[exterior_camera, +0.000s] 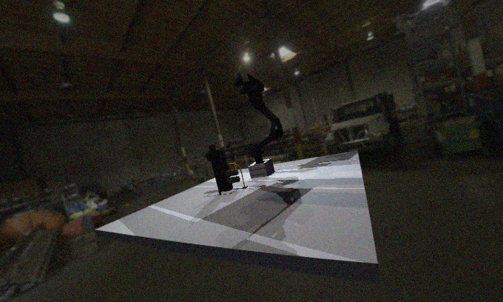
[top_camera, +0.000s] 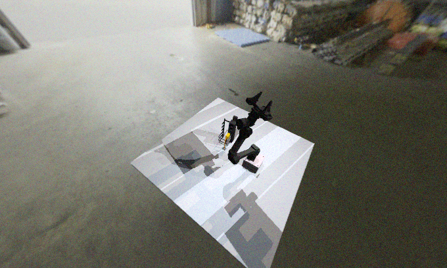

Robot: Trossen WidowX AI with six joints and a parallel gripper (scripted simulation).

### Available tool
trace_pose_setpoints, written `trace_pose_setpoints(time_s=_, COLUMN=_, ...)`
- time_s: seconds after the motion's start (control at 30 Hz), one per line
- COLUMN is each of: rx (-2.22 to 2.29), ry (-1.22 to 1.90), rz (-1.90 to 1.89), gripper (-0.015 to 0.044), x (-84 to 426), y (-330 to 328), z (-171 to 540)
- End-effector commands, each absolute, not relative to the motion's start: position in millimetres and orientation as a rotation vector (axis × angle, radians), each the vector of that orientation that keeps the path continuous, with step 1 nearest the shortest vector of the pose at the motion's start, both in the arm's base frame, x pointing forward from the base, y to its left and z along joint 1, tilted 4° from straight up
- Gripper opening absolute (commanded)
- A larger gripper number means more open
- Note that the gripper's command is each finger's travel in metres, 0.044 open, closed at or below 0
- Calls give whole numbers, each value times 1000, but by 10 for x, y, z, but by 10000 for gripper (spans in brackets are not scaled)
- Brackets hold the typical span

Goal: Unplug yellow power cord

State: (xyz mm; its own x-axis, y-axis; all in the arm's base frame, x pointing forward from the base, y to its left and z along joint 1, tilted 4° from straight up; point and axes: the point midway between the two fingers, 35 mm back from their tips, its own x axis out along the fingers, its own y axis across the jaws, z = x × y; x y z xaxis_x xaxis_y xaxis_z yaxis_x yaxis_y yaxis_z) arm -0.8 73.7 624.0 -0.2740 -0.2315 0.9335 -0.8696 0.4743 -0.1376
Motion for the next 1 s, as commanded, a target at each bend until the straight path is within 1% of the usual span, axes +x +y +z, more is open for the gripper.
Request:
trace_pose_setpoints(time_s=0.0, rx=938, ry=-1774, rz=834, gripper=374, x=-14, y=724, z=6240)
trace_pose_setpoints(time_s=0.1, rx=954, ry=-1824, rz=734, gripper=295, x=-107, y=530, z=6235)
trace_pose_setpoints(time_s=0.27, rx=1028, ry=-1907, rz=339, gripper=164, x=-275, y=-184, z=6150)
trace_pose_setpoints(time_s=0.4, rx=1088, ry=-1854, rz=-2, gripper=160, x=-230, y=-760, z=6003)
trace_pose_setpoints(time_s=0.53, rx=1127, ry=-1696, rz=-320, gripper=160, x=-35, y=-1276, z=5794)
trace_pose_setpoints(time_s=0.7, rx=1115, ry=-1365, rz=-649, gripper=160, x=391, y=-1798, z=5446)
trace_pose_setpoints(time_s=0.97, rx=983, ry=-840, rz=-881, gripper=160, x=1087, y=-2160, z=4919)
